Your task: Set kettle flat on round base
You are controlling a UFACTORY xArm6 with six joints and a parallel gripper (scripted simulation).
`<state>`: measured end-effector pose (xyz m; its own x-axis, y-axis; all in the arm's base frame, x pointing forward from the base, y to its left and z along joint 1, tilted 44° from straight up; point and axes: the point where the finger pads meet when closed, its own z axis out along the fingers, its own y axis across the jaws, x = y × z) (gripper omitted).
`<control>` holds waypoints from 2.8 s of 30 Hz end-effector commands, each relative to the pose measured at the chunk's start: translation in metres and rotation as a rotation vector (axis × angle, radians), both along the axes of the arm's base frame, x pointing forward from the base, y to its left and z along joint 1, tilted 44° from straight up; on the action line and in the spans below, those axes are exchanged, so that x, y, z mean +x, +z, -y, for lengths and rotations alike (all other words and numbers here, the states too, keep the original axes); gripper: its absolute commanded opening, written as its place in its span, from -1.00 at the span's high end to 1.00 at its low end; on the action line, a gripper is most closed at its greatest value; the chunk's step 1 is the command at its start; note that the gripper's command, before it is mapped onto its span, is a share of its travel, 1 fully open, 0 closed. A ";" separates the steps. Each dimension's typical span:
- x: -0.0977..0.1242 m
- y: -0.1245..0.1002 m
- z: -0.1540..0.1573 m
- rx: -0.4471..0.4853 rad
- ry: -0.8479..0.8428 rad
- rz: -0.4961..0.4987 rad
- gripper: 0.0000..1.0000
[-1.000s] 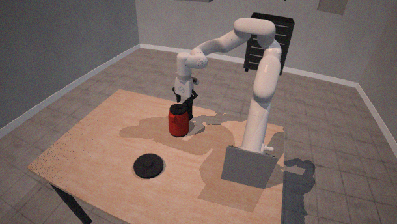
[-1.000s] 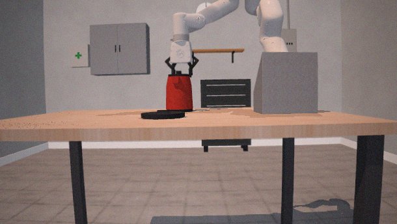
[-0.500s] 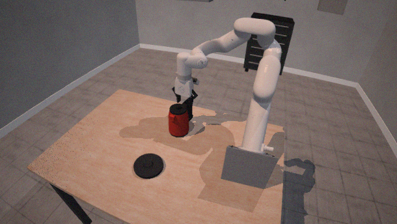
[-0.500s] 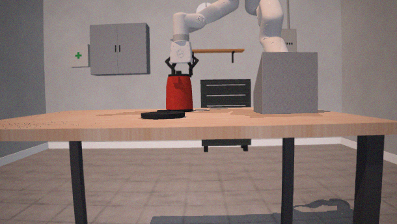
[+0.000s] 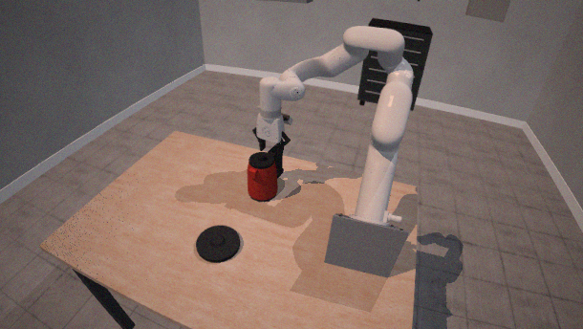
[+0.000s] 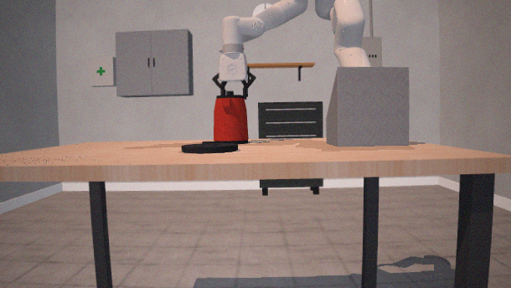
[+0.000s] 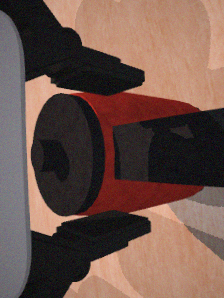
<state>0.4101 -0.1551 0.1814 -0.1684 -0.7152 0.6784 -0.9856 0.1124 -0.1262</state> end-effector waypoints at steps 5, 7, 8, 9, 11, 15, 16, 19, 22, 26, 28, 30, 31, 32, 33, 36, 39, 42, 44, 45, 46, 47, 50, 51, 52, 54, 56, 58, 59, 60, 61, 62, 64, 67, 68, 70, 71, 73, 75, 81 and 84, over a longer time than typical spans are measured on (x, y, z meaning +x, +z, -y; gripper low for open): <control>0.001 -0.002 0.003 0.000 0.001 0.003 -0.63; 0.001 -0.005 0.005 0.000 0.001 0.003 -0.63; 0.001 -0.006 0.006 0.000 0.001 0.003 -0.63; 0.001 -0.008 0.008 0.000 0.001 0.003 -0.63; 0.001 -0.011 0.011 0.000 0.001 0.003 -0.63; 0.001 -0.018 0.018 0.000 0.001 0.003 -0.63; 0.001 -0.018 0.018 0.000 0.001 0.003 -0.63; 0.002 -0.020 0.020 0.000 0.001 0.003 -0.63; 0.002 -0.022 0.022 0.000 0.001 0.003 -0.63; 0.002 -0.023 0.022 0.000 0.001 0.003 -0.63; 0.002 -0.023 0.022 0.000 0.001 0.003 -0.63; 0.002 -0.023 0.022 0.000 0.001 0.003 -0.63; 0.002 -0.023 0.022 0.000 0.001 0.003 -0.63; 0.002 -0.023 0.022 0.000 0.001 0.003 -0.63; 0.002 -0.023 0.022 0.000 0.001 0.003 -0.63; 0.002 -0.023 0.022 0.000 0.001 0.003 -0.63; 0.002 -0.023 0.022 0.000 0.001 0.003 -0.63; 0.002 -0.023 0.022 0.000 0.001 0.003 -0.63; 0.002 -0.023 0.022 0.000 0.001 0.003 -0.63; 0.002 -0.023 0.022 0.000 0.001 0.003 -0.63; 0.002 -0.023 0.022 0.000 0.001 0.003 -0.63; 0.002 -0.023 0.022 0.000 0.001 0.003 -0.63; 0.002 -0.023 0.022 0.000 0.001 0.003 -0.63; 0.002 -0.023 0.022 0.000 0.001 0.003 -0.63; 0.002 -0.023 0.022 0.000 0.001 0.003 -0.63; 0.002 -0.023 0.022 0.000 0.001 0.003 -0.63; 0.002 -0.023 0.022 0.000 0.001 0.003 -0.63; 0.002 -0.023 0.022 0.000 0.001 0.003 -0.63; 0.002 -0.023 0.022 0.000 0.001 0.003 -0.63; 0.002 -0.023 0.022 0.000 0.001 0.003 1.00; 0.002 -0.023 0.022 0.000 0.001 0.003 1.00; 0.002 -0.023 0.022 0.000 0.001 0.003 1.00; 0.002 -0.023 0.022 0.000 0.001 0.003 1.00; 0.002 -0.023 0.022 0.000 0.001 0.003 1.00; 0.002 -0.023 0.022 0.000 0.001 0.003 1.00; 0.002 -0.023 0.022 0.000 0.001 0.003 1.00; 0.002 -0.023 0.022 0.000 0.001 0.003 1.00; 0.002 -0.023 0.022 0.000 0.001 0.003 1.00; 0.002 -0.023 0.022 0.000 0.001 0.003 1.00; 0.002 -0.023 0.022 0.000 0.001 0.003 1.00; 0.002 -0.023 0.022 0.000 0.001 0.003 1.00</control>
